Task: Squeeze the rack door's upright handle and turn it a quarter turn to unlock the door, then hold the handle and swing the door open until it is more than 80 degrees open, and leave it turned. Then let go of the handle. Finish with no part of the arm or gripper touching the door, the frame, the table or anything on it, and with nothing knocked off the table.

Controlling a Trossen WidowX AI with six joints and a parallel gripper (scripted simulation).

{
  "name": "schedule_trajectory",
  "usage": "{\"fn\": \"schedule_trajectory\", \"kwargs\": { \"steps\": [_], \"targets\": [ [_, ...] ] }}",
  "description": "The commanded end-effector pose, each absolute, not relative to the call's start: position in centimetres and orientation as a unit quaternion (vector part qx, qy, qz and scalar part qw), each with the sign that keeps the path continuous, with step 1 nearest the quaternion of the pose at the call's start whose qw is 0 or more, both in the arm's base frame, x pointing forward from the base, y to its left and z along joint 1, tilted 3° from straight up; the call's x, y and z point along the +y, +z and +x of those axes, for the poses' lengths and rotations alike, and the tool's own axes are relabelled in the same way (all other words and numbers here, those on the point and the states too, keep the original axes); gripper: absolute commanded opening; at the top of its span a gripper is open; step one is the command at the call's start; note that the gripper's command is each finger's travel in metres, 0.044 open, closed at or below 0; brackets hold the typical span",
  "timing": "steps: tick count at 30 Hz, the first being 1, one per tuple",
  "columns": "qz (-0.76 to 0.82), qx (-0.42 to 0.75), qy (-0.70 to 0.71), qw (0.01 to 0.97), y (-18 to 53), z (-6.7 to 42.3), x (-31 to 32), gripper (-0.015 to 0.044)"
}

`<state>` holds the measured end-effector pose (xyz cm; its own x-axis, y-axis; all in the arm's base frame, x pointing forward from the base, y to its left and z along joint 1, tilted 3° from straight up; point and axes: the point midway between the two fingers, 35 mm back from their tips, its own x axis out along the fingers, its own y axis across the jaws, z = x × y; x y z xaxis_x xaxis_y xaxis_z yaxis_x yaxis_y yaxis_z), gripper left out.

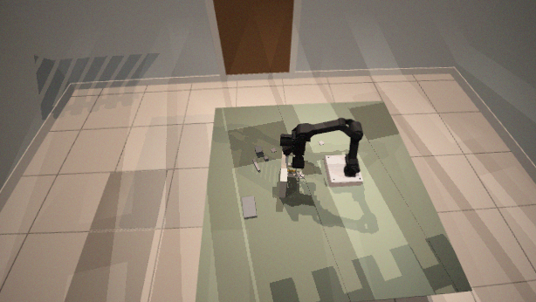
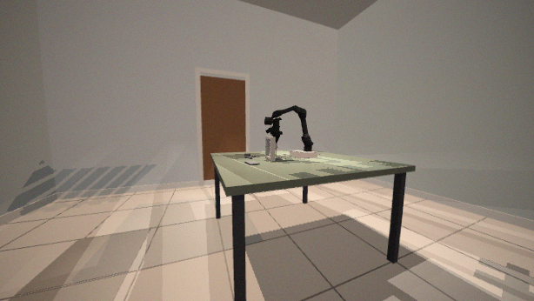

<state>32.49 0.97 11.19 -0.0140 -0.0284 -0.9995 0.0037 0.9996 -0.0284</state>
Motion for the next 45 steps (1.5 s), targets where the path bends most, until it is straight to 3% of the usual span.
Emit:
{"fn": "schedule_trajectory", "kwargs": {
  "steps": [1,10,15,30,45],
  "targets": [
    [-0.009,0.714,-0.011,0.700,10.98,32.33,0.97,0.0073],
    [-0.009,0.714,-0.011,0.700,10.98,32.33,0.97,0.0013],
    [0.003,0.714,-0.022,0.700,10.98,32.33,0.97,0.0011],
    [0.253,0.659,-0.276,0.653,10.98,32.33,0.97,0.0011],
    [0.471,0.515,-0.495,0.517,10.98,32.33,0.97,0.0011]
  ]
}}
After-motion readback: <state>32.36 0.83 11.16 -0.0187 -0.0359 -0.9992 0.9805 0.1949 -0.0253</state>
